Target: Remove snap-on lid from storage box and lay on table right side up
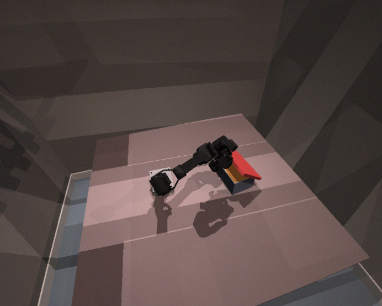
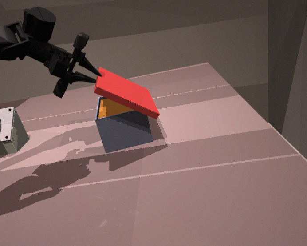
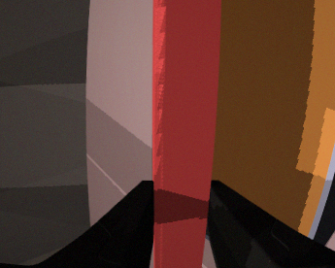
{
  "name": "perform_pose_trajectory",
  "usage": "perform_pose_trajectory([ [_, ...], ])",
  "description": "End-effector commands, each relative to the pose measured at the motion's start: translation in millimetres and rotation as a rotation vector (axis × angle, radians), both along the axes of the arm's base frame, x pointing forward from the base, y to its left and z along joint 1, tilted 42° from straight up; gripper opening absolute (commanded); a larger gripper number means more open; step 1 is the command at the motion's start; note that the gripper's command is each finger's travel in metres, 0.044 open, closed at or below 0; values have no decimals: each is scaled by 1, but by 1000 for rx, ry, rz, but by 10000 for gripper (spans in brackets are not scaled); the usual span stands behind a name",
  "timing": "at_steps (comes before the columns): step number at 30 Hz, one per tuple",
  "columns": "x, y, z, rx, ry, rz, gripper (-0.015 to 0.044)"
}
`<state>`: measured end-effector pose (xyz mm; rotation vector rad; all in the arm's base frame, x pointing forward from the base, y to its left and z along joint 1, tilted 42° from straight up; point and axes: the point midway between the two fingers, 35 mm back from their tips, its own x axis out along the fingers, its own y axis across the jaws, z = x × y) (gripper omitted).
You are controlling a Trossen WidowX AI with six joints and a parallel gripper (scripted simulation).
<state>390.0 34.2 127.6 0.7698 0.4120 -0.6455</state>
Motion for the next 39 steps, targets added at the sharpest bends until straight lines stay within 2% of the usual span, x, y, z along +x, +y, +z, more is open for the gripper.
perform_pose_trajectory([
  [1,7,7,7,7,-12,4,0],
  [39,12,36,39,8,-11,4,0],
])
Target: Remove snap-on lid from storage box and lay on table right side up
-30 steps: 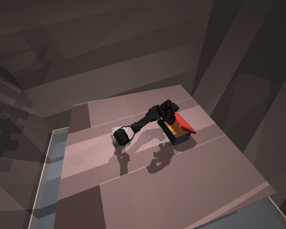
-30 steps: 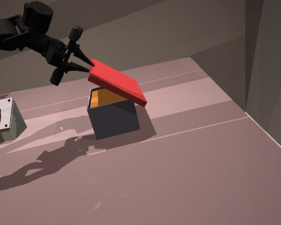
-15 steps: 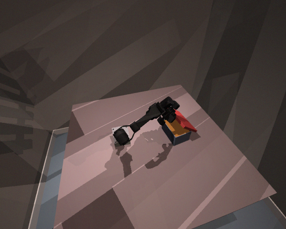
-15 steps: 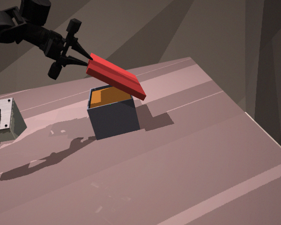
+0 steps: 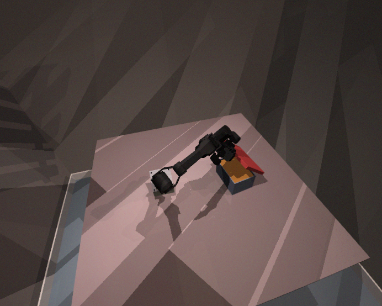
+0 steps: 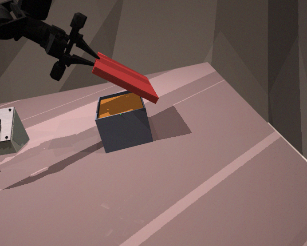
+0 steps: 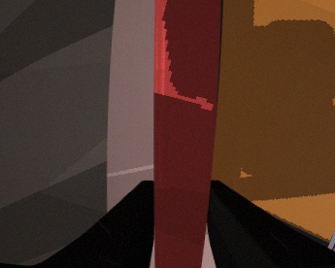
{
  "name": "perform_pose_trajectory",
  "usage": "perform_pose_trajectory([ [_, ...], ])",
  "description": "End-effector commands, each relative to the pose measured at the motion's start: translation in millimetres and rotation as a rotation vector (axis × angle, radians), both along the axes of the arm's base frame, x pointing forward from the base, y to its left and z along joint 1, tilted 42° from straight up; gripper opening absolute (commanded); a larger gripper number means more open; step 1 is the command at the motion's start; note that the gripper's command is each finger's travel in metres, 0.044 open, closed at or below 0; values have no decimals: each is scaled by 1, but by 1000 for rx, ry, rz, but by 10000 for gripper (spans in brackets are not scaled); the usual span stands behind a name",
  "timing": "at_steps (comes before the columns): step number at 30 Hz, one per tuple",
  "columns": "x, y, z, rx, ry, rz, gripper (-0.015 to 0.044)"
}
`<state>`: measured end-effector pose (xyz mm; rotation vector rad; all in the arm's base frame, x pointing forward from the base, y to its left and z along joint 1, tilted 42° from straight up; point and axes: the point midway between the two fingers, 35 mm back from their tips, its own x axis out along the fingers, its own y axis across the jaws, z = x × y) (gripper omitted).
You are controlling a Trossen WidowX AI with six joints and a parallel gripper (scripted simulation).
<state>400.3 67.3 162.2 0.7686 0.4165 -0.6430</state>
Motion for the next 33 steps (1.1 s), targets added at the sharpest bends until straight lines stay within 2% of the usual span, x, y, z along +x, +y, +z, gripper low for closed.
perform_pose_trajectory([
  [1,1,3,2,8,-14,0,0],
  [33,-15,49,-44,11,-13,0,0],
])
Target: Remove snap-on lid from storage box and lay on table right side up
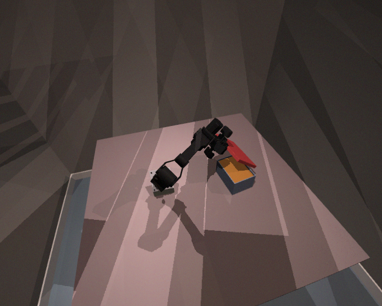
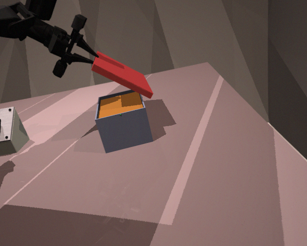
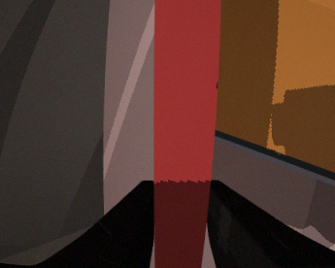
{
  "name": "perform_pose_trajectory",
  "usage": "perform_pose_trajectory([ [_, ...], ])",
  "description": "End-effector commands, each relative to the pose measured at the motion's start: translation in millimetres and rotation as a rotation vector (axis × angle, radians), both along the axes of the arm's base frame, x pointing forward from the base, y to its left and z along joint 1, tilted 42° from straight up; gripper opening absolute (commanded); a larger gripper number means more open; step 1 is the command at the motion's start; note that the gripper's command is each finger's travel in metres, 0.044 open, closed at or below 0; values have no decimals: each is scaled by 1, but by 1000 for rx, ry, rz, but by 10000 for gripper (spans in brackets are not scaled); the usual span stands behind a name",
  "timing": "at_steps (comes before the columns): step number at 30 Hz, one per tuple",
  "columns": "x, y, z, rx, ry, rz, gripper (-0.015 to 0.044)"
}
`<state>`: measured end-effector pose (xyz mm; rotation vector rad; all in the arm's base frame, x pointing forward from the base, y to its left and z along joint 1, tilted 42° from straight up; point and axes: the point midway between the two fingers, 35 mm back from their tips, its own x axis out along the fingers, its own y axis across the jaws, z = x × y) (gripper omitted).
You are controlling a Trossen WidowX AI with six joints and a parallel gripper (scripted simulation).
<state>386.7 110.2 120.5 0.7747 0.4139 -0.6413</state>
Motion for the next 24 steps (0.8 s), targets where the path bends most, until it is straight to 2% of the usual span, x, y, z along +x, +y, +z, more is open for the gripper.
perform_pose_trajectory([
  [1,-2,8,-3,6,-9,1,0],
  [24,-12,42,-33,9,-9,1,0],
])
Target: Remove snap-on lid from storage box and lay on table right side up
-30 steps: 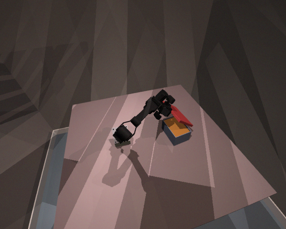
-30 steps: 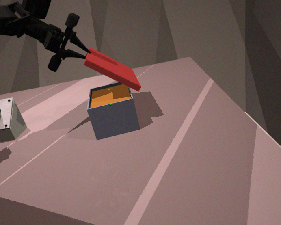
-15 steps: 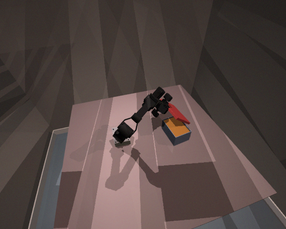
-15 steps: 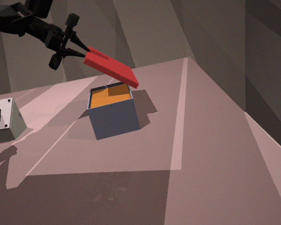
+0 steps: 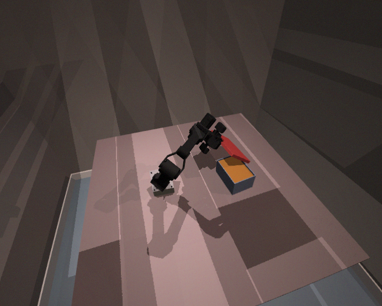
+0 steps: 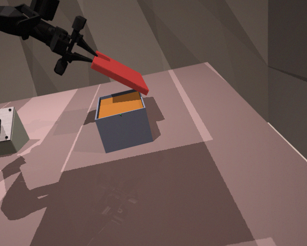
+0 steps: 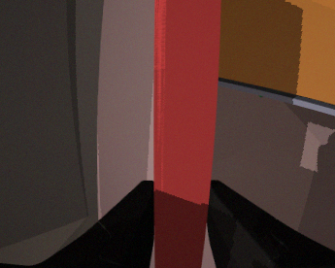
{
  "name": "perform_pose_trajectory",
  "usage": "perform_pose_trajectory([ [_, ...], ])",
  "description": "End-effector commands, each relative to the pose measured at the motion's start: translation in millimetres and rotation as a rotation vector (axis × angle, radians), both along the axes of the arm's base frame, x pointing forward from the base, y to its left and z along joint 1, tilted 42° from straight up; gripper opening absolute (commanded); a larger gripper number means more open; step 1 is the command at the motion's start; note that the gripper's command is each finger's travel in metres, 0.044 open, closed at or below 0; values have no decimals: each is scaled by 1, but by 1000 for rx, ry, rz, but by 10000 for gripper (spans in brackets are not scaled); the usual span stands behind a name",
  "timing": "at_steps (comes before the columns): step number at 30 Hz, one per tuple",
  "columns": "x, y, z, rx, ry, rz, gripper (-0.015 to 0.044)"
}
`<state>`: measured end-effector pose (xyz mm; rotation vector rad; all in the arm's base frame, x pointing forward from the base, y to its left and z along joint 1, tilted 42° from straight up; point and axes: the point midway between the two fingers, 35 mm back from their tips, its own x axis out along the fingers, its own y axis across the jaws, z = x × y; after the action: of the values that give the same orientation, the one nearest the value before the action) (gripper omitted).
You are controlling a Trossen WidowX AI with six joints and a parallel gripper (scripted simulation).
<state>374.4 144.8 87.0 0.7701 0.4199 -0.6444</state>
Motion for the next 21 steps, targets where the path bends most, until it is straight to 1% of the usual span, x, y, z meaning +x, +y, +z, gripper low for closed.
perform_pose_trajectory([
  [1,0,9,0,11,-16,1,0],
  [21,-9,39,-26,14,-16,1,0],
])
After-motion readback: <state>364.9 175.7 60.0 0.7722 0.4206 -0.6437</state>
